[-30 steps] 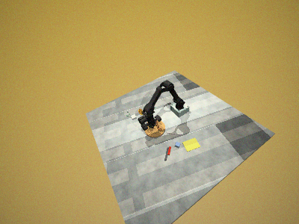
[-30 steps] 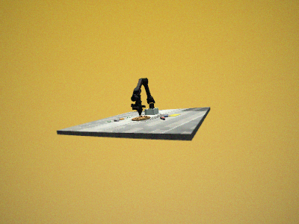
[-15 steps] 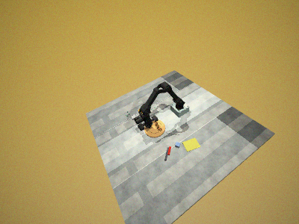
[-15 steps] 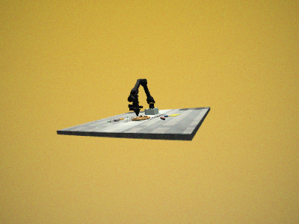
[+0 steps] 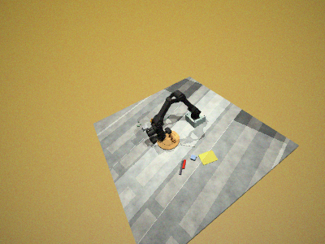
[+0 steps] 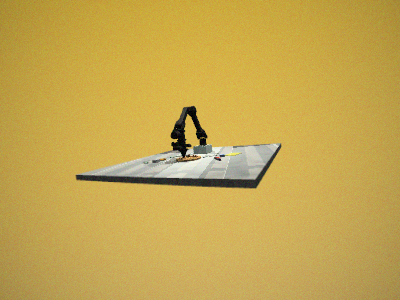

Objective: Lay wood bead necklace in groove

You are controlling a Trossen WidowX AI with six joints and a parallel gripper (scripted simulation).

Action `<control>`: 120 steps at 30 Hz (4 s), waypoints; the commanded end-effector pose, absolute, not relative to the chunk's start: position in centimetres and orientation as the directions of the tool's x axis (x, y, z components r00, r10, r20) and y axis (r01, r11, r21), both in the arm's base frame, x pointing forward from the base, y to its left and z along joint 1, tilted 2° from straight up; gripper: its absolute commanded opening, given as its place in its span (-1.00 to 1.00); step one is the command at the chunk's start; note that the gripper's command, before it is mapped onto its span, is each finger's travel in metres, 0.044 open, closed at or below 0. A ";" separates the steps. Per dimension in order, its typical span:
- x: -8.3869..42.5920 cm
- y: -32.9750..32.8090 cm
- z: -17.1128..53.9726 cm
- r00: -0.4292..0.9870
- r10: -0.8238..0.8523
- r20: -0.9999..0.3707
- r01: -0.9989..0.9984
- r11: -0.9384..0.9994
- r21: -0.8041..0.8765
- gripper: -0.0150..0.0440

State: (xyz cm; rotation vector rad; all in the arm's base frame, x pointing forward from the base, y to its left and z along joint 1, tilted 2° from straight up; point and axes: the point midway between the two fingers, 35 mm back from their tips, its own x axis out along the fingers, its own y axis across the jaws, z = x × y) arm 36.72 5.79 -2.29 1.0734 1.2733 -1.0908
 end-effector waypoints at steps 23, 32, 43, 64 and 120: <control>36.3 5.7 -1.0 -0.011 -0.017 -1.000 0.986 0.169 -0.014 1.00; 36.1 5.7 -0.3 -0.004 -0.018 -1.000 0.972 0.233 -0.008 0.82; 32.6 4.9 0.5 -0.006 -0.019 -1.000 0.293 0.956 -0.020 0.56; 27.7 3.9 0.9 -0.010 -0.019 -1.000 -0.853 0.522 -0.001 0.56; 27.2 3.7 -3.1 -0.011 -0.020 -1.000 -0.927 0.374 0.003 0.56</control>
